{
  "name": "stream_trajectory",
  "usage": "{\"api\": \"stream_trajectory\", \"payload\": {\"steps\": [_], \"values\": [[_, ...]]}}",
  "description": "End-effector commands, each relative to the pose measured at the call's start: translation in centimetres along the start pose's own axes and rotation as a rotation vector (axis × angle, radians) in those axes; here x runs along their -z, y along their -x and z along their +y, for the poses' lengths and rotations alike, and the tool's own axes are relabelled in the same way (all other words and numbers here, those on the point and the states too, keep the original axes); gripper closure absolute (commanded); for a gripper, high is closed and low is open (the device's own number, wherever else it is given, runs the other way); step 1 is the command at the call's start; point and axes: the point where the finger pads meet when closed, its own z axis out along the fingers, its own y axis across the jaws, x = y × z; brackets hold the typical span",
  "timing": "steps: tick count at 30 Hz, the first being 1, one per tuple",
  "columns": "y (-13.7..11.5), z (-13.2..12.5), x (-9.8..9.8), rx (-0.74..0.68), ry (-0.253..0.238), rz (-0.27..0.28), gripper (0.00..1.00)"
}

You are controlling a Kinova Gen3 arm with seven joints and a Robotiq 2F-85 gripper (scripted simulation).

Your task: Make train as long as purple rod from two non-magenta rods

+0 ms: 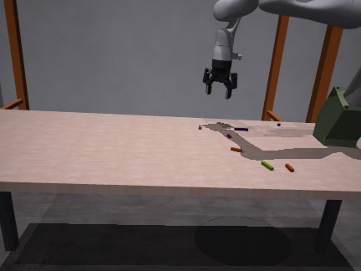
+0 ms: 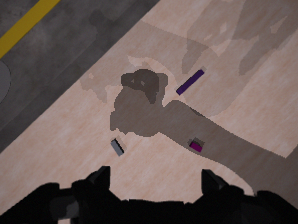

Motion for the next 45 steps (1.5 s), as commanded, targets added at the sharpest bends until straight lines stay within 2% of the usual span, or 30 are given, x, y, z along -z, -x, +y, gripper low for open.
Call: {"api": "stream_trajectory", "payload": {"steps": [1,16,18,20,30,32,33,39,41,45], "values": [[-0.2,0.0,0.1,-0.009,0.004,0.003,0.0],[-0.6,0.2,0.0,-0.023,0.006,0.003,0.0],[-1.9,0.5,-0.7,-0.074,0.008,-0.001,0.0],[-4.6,1.2,-1.9,-0.176,0.011,-0.008,0.0],[-12.5,4.3,-5.2,-0.488,0.013,-0.013,0.0],[-12.5,4.3,-5.2,-0.488,0.013,-0.013,0.0],[-14.4,5.3,-5.9,-0.566,0.013,-0.01,0.0],[-18.9,8.2,-7.5,-0.756,0.01,0.002,0.0],[-19.8,8.9,-7.8,-0.796,0.009,0.006,0.0],[-19.9,9.0,-7.9,-0.802,0.009,0.007,0.0]]}}
